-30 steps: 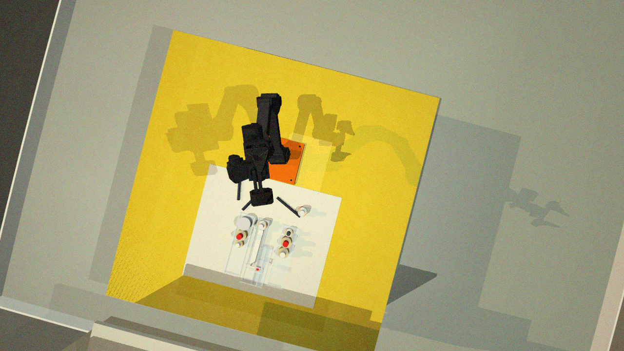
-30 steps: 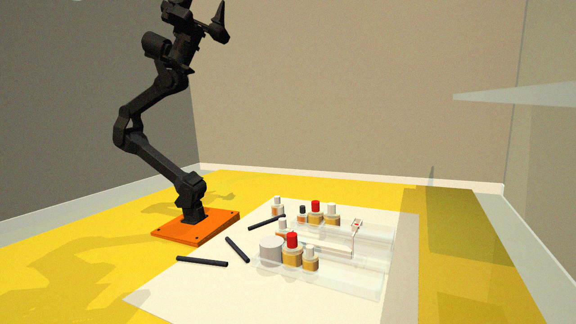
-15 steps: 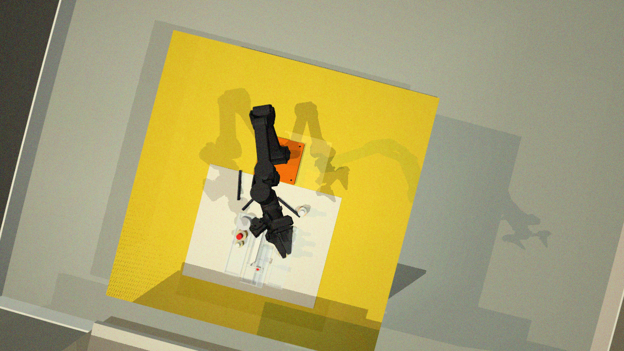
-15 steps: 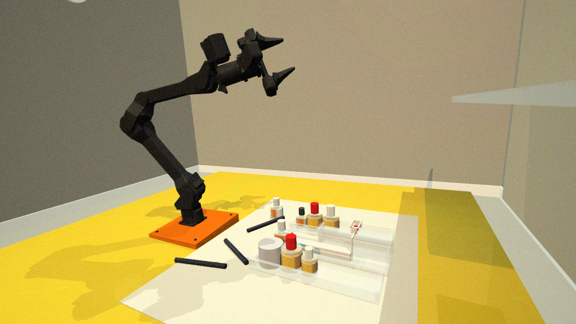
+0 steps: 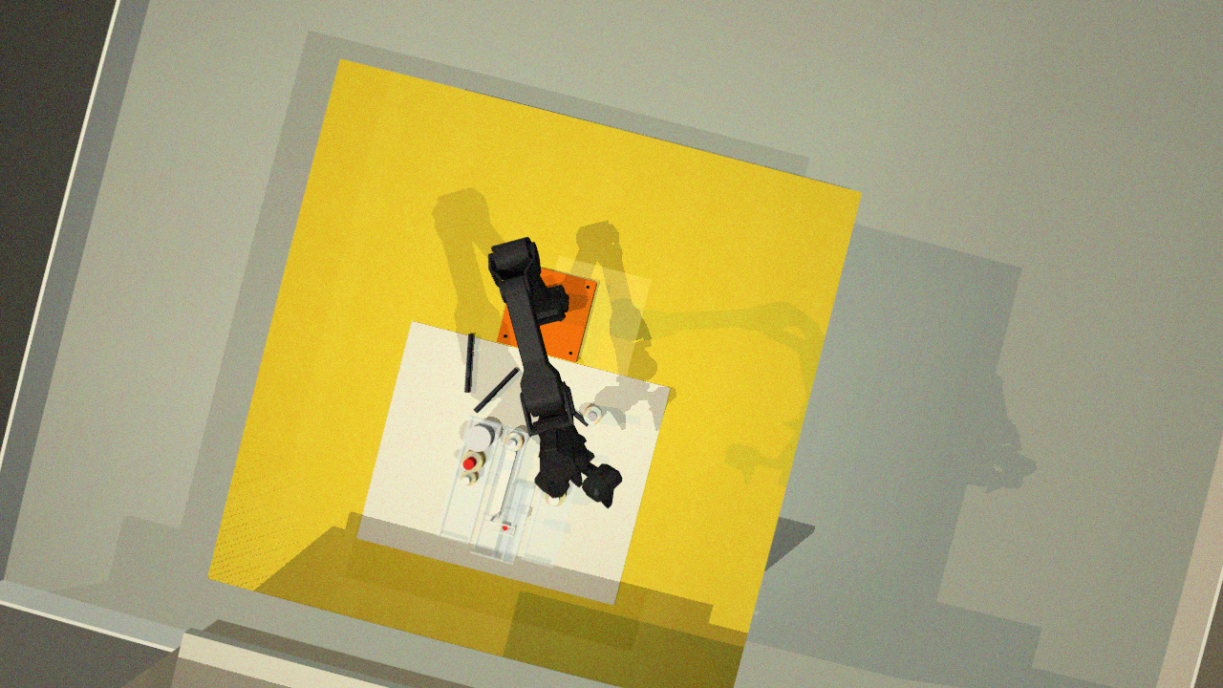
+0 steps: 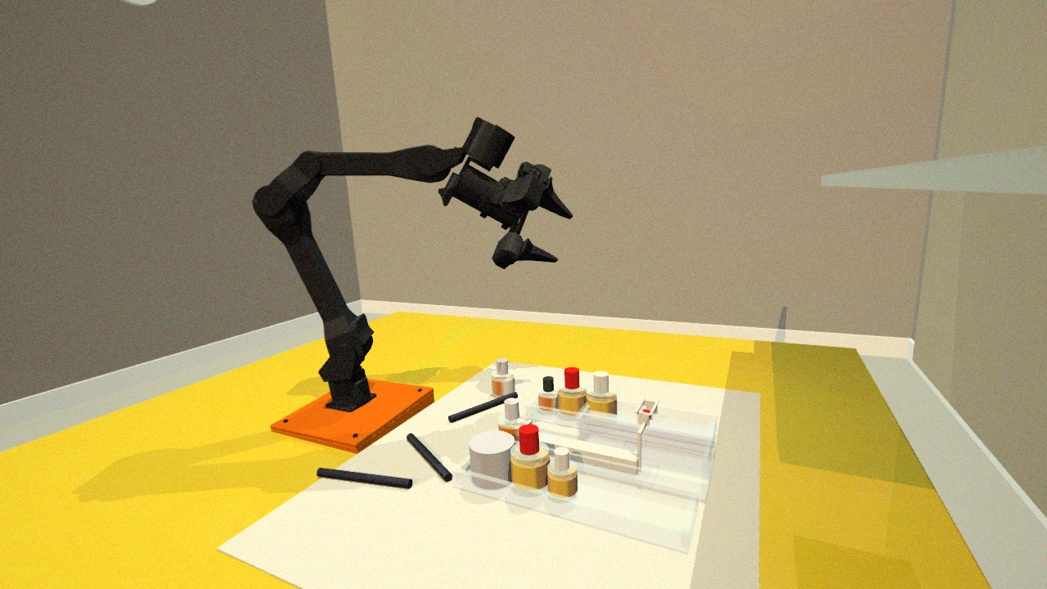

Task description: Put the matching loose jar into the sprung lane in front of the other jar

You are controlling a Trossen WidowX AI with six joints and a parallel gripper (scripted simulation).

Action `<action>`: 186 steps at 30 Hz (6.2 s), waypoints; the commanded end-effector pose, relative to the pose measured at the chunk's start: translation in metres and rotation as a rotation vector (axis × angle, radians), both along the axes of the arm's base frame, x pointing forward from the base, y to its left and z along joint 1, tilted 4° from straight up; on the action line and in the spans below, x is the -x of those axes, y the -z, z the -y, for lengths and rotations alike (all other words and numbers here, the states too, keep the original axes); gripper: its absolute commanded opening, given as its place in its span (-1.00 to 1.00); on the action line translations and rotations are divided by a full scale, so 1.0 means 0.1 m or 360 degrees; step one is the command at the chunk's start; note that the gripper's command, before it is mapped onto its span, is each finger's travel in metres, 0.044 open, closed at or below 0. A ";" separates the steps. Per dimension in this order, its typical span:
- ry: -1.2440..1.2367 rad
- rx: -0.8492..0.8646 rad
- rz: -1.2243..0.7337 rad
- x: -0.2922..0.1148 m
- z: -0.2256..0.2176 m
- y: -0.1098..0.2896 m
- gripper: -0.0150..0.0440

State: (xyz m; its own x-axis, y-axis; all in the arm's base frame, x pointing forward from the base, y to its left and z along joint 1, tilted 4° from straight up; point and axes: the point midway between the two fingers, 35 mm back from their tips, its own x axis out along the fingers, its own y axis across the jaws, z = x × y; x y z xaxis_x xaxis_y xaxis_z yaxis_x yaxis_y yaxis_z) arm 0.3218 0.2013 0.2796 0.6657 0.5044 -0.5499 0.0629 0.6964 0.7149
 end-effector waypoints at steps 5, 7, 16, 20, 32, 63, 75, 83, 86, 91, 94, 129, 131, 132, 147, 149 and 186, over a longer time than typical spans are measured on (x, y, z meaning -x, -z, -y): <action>-0.0231 0.0676 -0.0569 0.37 0.08 1.06 1.00; -0.0326 0.0871 -0.0736 0.54 0.16 1.29 1.00; -0.0548 0.1253 -0.1073 0.91 0.36 1.60 1.00; -0.0548 0.1253 -0.1073 0.92 0.36 1.90 1.00; -0.0548 0.1253 -0.1073 0.93 0.35 2.13 1.00; -0.0548 0.1253 -0.1073 0.93 0.37 2.47 0.56; -0.0548 0.1253 -0.1073 0.93 0.37 2.47 -0.11; -0.0566 0.1249 -0.1065 0.89 0.29 2.25 -0.49; -0.0563 0.1250 -0.1066 0.87 0.28 2.10 -0.49; -0.0557 0.1251 -0.1068 0.84 0.27 1.85 -0.49; -0.0554 0.1251 -0.1069 0.84 0.27 1.69 -0.49; -0.0519 0.1260 -0.1073 0.37 1.49 1.72 -0.49; -0.0516 0.1261 -0.1074 0.35 1.59 1.75 -0.49; -0.0515 0.1262 -0.1075 0.35 1.64 1.76 -0.49; -0.0508 0.1267 -0.1079 0.33 1.98 1.99 -0.49; -0.0508 0.1268 -0.1079 0.34 1.98 2.05 -0.49; -0.0507 0.1268 -0.1078 0.22 1.99 2.07 -0.49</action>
